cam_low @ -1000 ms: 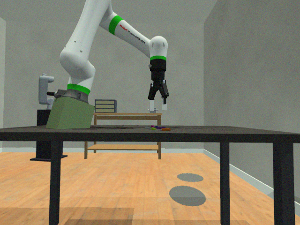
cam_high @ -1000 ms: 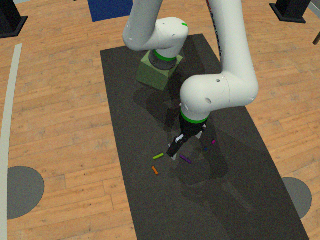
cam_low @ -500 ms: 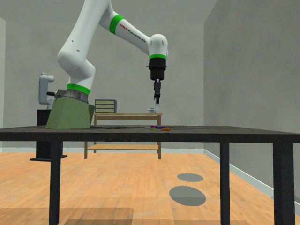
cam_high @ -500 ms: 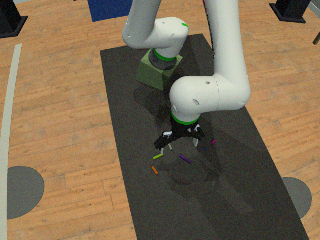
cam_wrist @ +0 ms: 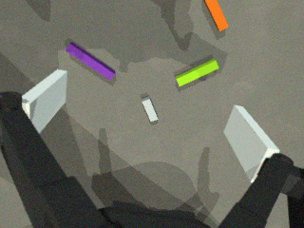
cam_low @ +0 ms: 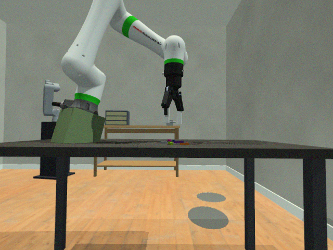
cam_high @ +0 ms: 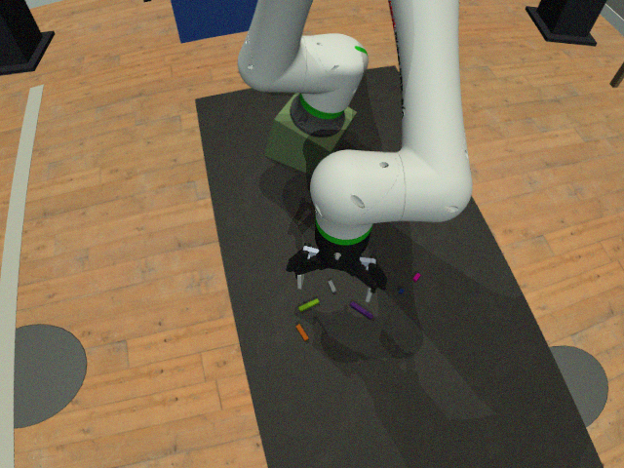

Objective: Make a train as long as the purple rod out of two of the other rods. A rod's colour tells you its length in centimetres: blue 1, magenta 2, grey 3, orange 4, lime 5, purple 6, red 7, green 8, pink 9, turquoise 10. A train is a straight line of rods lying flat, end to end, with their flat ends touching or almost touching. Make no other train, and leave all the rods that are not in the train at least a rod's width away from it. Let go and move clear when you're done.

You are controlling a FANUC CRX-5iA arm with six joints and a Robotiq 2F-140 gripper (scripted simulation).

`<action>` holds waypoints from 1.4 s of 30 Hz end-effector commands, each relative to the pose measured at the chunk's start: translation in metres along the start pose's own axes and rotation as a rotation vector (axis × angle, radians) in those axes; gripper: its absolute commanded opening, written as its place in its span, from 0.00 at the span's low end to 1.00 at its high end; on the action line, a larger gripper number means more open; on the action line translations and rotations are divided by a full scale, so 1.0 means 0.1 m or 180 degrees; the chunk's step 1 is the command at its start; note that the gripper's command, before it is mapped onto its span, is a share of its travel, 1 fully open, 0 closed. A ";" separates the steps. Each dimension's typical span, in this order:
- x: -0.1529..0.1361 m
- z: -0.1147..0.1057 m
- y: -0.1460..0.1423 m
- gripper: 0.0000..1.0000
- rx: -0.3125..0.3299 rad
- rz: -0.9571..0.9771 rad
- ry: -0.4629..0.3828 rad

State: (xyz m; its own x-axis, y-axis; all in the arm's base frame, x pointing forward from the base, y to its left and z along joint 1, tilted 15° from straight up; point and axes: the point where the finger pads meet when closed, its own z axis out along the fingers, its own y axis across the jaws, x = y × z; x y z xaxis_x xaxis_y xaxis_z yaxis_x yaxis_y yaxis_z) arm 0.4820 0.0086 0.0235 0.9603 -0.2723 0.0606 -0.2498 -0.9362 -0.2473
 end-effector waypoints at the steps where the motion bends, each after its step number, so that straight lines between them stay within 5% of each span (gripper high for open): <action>1: 0.03 0.01 0.10 1.00 -0.0029 0.0532 0.0011; 22: 0.10 0.03 0.49 1.00 -0.0008 0.2624 0.0022; 32: 0.11 0.03 0.54 1.00 -0.0005 0.2837 0.0023; 33: 0.11 0.03 0.54 0.15 -0.0005 0.2837 0.0023; 42: 0.11 0.03 0.54 0.15 -0.0005 0.2837 0.0023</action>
State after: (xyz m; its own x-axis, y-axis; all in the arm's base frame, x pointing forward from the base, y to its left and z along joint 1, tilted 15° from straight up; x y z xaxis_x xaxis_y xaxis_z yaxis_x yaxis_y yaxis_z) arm 0.4794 -0.0436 0.0076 0.4083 -0.9008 -0.1479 -0.9038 -0.3762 -0.2038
